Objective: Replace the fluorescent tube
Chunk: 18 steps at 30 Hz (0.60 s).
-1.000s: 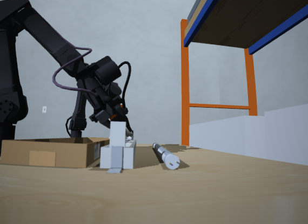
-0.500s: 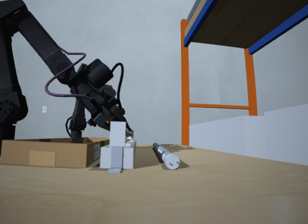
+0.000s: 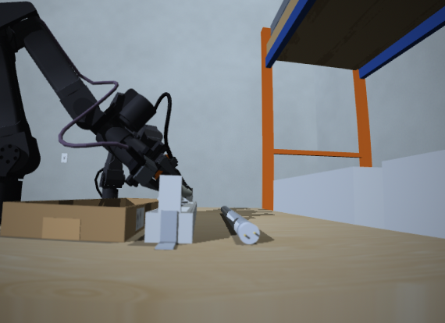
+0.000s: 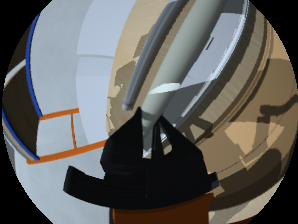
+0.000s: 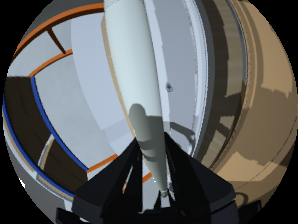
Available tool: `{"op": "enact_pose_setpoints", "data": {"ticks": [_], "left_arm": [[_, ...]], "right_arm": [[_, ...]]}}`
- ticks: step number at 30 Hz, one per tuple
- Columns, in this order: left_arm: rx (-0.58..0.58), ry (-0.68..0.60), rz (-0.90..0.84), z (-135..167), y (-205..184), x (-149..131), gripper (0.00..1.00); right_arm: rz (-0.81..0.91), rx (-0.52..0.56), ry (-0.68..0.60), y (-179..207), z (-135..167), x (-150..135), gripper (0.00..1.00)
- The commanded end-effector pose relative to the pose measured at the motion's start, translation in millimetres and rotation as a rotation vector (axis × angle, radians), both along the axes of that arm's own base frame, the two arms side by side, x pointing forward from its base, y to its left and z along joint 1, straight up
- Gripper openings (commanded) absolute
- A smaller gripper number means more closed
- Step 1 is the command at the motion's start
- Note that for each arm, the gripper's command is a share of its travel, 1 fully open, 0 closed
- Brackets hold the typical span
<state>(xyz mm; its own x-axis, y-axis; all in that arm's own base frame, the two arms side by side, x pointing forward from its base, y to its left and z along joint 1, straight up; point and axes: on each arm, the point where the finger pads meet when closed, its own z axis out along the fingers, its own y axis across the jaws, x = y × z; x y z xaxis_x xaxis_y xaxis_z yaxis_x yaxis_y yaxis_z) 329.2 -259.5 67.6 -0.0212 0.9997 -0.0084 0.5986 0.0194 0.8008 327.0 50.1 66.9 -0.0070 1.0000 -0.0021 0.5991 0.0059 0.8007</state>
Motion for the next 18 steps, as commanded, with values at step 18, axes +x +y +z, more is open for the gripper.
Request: {"op": "enact_pose_setpoints", "data": {"ticks": [18], "left_arm": [[0.019,-0.028,-0.012,3,-4,-9,0.49]], "right_arm": [[-0.006,-0.035,0.024,-5,-15,-22,0.11]]}}
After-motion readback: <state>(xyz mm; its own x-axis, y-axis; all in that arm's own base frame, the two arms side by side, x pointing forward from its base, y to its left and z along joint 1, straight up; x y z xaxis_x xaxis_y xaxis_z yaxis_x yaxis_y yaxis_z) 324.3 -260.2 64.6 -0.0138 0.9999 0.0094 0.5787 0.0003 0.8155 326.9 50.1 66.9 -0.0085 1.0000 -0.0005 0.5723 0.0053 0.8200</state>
